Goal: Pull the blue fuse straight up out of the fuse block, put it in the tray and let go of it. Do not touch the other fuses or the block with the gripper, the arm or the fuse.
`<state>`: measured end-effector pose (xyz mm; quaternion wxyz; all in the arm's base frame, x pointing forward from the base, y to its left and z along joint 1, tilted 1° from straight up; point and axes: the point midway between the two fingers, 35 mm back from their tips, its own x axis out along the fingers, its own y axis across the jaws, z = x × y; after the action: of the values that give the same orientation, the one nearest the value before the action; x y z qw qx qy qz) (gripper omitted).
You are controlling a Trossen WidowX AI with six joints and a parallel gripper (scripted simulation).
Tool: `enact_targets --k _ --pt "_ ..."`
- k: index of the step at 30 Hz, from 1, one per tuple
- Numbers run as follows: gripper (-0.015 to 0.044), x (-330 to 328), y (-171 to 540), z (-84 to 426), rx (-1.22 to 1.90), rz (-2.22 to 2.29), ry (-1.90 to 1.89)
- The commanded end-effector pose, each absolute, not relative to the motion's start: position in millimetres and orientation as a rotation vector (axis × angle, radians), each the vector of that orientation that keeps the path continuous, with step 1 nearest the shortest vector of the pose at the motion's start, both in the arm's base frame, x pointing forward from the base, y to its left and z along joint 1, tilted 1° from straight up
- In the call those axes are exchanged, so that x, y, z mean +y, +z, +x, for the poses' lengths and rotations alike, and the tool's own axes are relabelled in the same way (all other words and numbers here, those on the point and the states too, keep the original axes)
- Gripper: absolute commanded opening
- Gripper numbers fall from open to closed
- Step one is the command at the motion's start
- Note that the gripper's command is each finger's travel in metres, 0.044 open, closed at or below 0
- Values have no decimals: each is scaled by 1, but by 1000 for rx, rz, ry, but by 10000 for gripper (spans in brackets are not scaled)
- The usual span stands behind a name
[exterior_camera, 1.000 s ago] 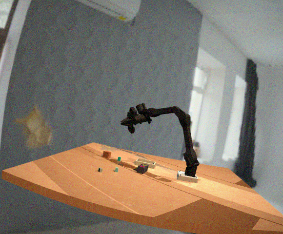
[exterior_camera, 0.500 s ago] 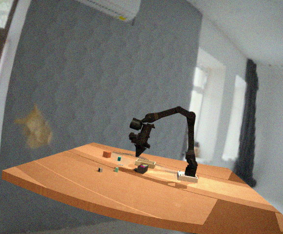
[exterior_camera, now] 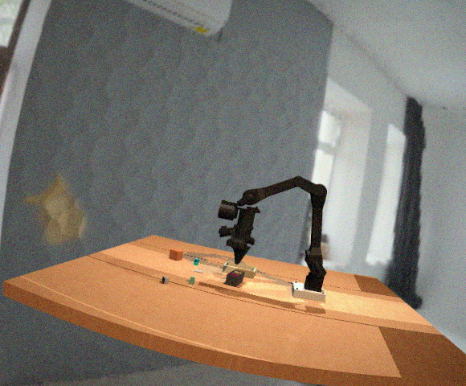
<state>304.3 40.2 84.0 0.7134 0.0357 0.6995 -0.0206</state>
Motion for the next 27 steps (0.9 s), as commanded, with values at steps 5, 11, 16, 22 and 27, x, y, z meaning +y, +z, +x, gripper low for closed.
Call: enact_targets --k 5,11,16,22,27 --pt "63 39 75 302 1557 72 -53" --pt "63 40 70 302 1557 72 -53" --pt "63 40 65 302 1557 72 -53" --pt "63 40 59 302 1557 72 -53" --pt "63 40 54 302 1557 72 -53"
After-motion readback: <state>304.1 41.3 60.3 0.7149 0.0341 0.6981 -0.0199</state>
